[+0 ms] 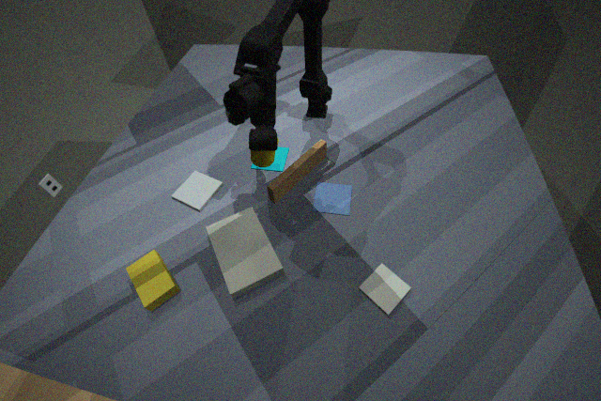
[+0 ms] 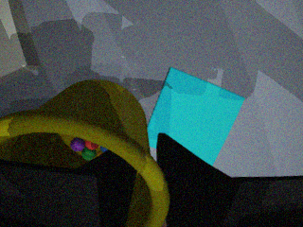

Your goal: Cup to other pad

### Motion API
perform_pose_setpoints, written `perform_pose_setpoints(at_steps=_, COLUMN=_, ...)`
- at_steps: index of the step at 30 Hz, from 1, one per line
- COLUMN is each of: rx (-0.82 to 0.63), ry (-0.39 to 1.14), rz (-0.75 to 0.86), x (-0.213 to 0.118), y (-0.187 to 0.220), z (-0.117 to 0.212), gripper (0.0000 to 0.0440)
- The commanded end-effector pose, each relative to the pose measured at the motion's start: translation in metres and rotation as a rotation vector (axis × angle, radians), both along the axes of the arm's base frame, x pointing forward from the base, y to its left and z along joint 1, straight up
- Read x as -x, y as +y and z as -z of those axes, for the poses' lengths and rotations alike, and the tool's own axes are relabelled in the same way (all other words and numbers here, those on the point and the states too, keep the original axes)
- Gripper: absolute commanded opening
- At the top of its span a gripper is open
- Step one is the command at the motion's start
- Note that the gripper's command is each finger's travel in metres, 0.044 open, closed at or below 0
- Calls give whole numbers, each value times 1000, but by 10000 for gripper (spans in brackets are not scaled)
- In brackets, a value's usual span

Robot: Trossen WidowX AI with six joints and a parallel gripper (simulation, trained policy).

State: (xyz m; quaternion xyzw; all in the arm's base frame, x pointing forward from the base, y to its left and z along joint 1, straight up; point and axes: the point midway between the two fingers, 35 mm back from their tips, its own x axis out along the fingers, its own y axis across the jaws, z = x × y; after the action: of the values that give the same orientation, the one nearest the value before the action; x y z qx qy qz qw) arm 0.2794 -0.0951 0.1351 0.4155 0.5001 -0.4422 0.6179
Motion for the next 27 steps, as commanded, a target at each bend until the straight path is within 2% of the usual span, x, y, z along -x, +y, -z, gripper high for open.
perform_pose_setpoints(at_steps=1, rx=7, ry=-1, rz=11, x=5, y=-4, z=6, gripper=0)
perform_pose_setpoints(at_steps=14, rx=4, ry=2, rz=58, x=27, y=-10, z=35, gripper=7)
perform_pose_setpoints(at_steps=27, rx=-3, ry=34, rz=107, x=57, y=-9, z=61, gripper=54)
